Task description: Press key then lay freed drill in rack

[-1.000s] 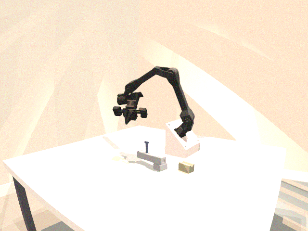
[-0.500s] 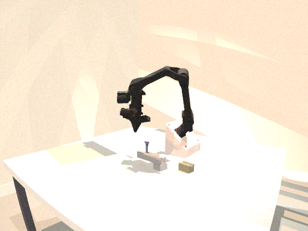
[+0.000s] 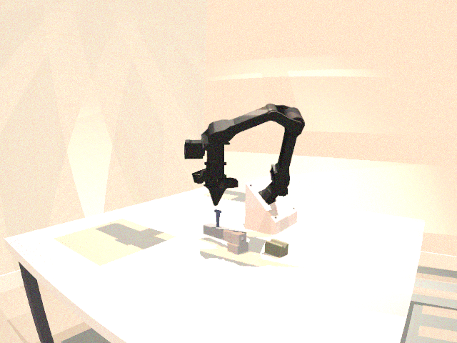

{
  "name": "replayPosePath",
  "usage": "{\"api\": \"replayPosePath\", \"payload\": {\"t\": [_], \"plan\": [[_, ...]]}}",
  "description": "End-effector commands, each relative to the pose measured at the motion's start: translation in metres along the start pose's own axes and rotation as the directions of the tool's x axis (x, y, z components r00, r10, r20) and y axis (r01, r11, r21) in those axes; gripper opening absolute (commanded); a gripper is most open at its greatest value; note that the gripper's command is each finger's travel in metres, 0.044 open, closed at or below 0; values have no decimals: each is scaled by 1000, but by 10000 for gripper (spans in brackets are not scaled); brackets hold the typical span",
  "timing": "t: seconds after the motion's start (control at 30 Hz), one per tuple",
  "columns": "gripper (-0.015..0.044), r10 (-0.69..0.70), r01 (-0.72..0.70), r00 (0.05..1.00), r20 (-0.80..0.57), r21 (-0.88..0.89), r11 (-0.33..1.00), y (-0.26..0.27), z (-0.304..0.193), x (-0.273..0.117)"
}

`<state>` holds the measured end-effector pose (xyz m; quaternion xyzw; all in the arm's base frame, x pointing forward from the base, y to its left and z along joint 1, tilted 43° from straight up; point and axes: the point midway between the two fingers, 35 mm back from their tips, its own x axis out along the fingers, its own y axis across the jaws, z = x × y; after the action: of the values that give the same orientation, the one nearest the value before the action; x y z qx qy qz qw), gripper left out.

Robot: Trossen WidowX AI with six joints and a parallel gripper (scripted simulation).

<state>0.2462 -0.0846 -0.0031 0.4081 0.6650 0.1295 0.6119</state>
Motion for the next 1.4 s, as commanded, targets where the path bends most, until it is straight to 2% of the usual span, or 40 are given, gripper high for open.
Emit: {"api": "replayPosePath", "payload": {"t": [0.0,1.37], "plan": [[0,-49,45,999,-18,-156,987,5,-5,3],[0,-48,45,999,-18,-157,987,4,-5,24]]}}
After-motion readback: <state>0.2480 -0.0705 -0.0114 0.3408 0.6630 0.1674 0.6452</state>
